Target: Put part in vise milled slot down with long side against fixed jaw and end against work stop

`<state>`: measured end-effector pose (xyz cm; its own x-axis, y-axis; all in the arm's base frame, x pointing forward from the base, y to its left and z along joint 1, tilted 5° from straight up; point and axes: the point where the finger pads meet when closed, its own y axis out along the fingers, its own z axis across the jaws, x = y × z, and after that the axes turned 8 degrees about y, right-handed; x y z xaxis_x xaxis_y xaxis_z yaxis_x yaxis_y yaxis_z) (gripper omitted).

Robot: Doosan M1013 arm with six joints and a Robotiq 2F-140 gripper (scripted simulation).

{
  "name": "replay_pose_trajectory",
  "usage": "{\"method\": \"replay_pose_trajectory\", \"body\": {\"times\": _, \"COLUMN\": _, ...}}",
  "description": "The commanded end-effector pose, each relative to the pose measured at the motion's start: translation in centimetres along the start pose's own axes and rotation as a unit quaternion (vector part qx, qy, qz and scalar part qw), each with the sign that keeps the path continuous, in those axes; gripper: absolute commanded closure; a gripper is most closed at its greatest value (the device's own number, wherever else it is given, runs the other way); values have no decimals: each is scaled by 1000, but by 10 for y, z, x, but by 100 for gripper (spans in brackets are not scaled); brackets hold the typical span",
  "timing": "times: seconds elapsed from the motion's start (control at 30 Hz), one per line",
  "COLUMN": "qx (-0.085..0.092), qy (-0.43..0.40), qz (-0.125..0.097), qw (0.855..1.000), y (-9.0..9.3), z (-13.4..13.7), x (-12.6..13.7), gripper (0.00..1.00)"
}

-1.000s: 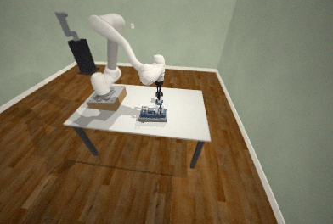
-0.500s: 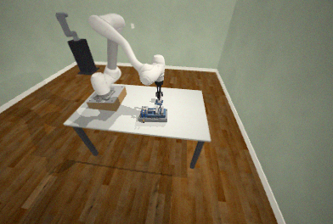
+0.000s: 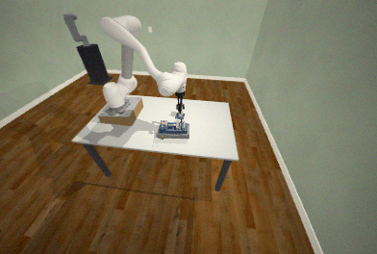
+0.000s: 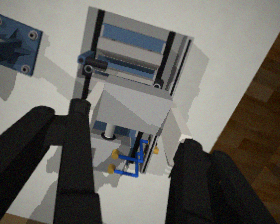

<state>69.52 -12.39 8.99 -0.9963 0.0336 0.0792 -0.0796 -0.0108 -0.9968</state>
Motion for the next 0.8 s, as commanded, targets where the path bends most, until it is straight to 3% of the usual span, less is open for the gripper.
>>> {"method": "replay_pose_trajectory", "body": {"times": 0.0, "qx": 1, "qy": -5, "qz": -2, "qw": 1000, "y": 2, "z": 3, "x": 0, "gripper": 100}}
{"method": "replay_pose_trajectory", "body": {"times": 0.47, "qx": 0, "qy": -15, "qz": -2, "qw": 1000, "y": 7, "z": 3, "x": 0, "gripper": 100}}
{"method": "replay_pose_trajectory", "body": {"times": 0.77, "qx": 0, "qy": -15, "qz": -2, "qw": 1000, "y": 23, "z": 4, "x": 1, "gripper": 100}}
